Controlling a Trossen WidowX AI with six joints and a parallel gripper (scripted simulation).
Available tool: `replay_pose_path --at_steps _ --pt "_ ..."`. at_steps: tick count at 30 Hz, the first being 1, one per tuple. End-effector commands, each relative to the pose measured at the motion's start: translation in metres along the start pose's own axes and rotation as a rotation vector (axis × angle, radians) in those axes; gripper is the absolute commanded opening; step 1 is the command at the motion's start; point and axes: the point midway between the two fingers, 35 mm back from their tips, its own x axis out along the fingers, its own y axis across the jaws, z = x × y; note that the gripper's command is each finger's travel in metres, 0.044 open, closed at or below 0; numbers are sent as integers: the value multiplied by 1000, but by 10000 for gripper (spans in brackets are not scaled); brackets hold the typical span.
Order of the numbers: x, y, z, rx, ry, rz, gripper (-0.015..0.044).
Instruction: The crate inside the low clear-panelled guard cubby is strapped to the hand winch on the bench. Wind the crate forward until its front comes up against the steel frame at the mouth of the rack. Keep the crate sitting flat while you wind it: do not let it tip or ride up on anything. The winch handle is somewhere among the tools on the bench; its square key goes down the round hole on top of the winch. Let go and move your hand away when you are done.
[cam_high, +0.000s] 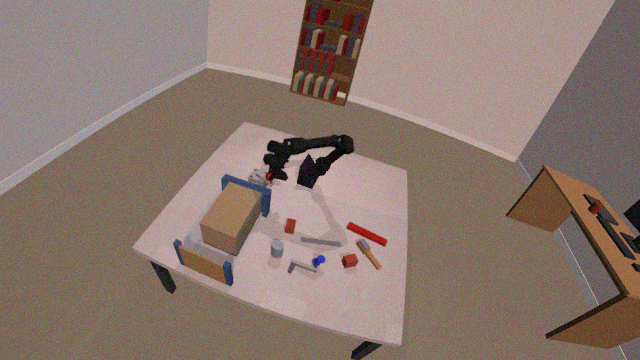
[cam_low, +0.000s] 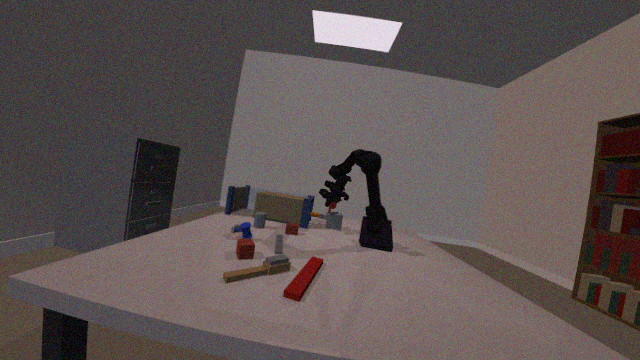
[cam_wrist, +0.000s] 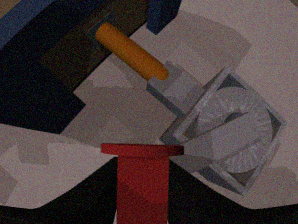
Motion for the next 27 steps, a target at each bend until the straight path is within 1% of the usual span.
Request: replay_pose_path --at_steps 1,27 --pt "-2 -6 -11 11 19 -10 0" --pt "-12 -27 -33 12 20 -11 0"
